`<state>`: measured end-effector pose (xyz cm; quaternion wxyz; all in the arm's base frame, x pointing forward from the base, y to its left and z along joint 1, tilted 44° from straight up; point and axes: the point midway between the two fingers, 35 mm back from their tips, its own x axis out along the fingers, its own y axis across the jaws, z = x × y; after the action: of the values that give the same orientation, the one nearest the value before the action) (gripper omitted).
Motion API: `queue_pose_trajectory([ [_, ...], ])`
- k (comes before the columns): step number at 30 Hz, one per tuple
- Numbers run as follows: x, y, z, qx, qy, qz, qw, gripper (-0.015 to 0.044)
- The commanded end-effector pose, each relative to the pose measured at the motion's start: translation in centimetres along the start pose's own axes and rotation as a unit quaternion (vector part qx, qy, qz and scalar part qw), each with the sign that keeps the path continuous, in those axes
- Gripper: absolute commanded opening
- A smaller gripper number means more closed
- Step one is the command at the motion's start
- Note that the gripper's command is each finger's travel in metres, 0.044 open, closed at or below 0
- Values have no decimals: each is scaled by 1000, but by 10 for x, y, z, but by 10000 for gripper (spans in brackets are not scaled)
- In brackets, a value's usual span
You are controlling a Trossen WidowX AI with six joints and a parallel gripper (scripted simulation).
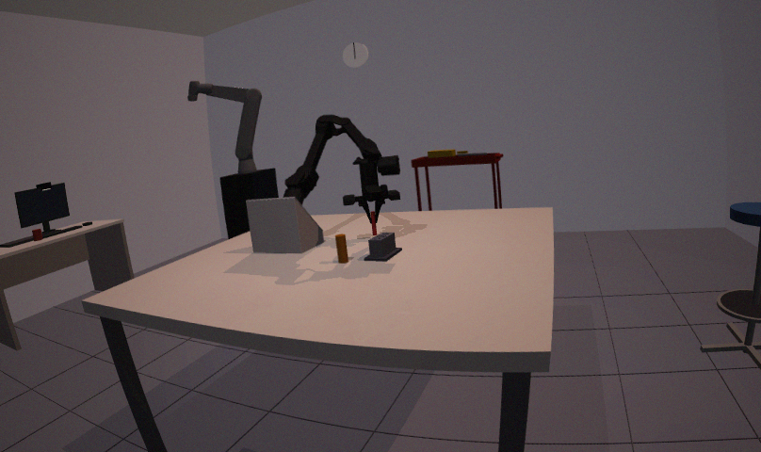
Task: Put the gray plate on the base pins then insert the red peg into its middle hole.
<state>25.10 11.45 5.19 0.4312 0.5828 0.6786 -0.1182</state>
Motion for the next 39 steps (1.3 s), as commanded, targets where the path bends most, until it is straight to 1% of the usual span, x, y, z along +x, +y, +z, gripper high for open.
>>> queue_pose_trajectory([
  [1,-14,3,2,-4,-3,1,1000,0],
  [17,-64,3,7,-3,-3,1,1000,0],
  [18,-52,2,7,0,-3,-1,1000,0],
  [39,-57,19,63,-1,-8,-2,1000,0],
])
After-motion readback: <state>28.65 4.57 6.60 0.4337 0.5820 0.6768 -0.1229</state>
